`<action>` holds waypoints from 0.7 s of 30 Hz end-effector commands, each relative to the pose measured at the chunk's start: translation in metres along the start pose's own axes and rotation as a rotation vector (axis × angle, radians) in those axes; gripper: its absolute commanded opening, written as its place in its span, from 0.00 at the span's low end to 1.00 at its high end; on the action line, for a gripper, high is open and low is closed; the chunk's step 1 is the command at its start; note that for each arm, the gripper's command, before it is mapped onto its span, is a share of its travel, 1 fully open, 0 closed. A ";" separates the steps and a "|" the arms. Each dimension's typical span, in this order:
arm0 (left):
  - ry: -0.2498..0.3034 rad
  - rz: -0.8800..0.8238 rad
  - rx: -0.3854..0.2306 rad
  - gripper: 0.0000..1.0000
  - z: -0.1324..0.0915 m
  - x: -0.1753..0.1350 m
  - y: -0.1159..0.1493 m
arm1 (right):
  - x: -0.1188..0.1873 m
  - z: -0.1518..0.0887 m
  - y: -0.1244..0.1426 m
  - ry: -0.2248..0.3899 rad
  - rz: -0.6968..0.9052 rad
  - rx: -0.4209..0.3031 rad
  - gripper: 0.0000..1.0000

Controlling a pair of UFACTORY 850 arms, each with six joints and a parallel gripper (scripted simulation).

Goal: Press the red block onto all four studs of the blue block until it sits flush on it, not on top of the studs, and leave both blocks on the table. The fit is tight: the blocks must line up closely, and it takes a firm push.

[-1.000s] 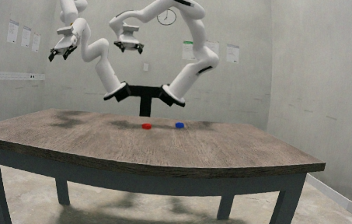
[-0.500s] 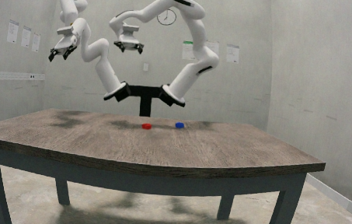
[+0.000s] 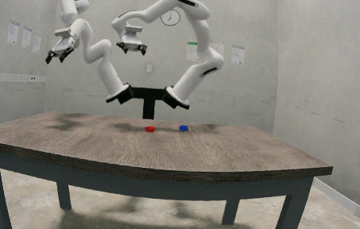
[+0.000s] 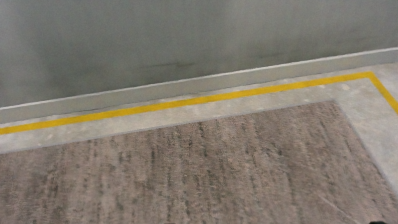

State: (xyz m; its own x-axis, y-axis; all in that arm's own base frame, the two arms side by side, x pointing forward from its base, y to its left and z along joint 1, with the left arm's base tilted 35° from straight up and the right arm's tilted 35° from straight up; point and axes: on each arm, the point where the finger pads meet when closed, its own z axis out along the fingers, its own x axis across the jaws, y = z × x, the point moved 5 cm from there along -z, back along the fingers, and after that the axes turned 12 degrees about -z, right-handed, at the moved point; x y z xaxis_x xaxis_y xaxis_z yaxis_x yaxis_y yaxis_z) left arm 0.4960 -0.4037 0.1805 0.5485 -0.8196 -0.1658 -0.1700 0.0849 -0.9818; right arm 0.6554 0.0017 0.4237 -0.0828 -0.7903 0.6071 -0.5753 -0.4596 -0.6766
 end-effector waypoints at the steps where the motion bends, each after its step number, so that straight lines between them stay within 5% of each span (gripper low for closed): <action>1: 0.001 -0.002 0.000 1.00 0.000 0.001 -0.001 | 0.035 0.003 0.008 0.054 0.024 -0.034 1.00; 4: 0.001 -0.002 0.000 1.00 0.000 0.001 -0.001 | 0.048 0.003 0.011 0.073 0.032 -0.047 1.00; 8: 0.001 -0.002 0.000 1.00 0.000 0.001 -0.001 | 0.108 0.003 0.032 0.165 0.073 -0.117 1.00; 19: 0.001 -0.002 0.000 1.00 0.000 0.001 -0.001 | 0.233 -0.027 0.090 0.487 0.270 -0.465 1.00; 21: 0.001 -0.002 0.000 1.00 0.000 0.001 -0.001 | 0.233 -0.027 0.090 0.487 0.270 -0.465 1.00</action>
State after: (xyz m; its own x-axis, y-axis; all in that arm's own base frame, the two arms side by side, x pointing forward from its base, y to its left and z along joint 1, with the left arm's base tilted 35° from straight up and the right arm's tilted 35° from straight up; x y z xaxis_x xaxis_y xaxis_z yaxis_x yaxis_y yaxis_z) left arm 0.4960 -0.4037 0.1805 0.5485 -0.8196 -0.1658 -0.1700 0.0849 -0.9818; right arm 0.5737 -0.1922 0.5032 -0.5097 -0.5885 0.6277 -0.7461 -0.0610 -0.6630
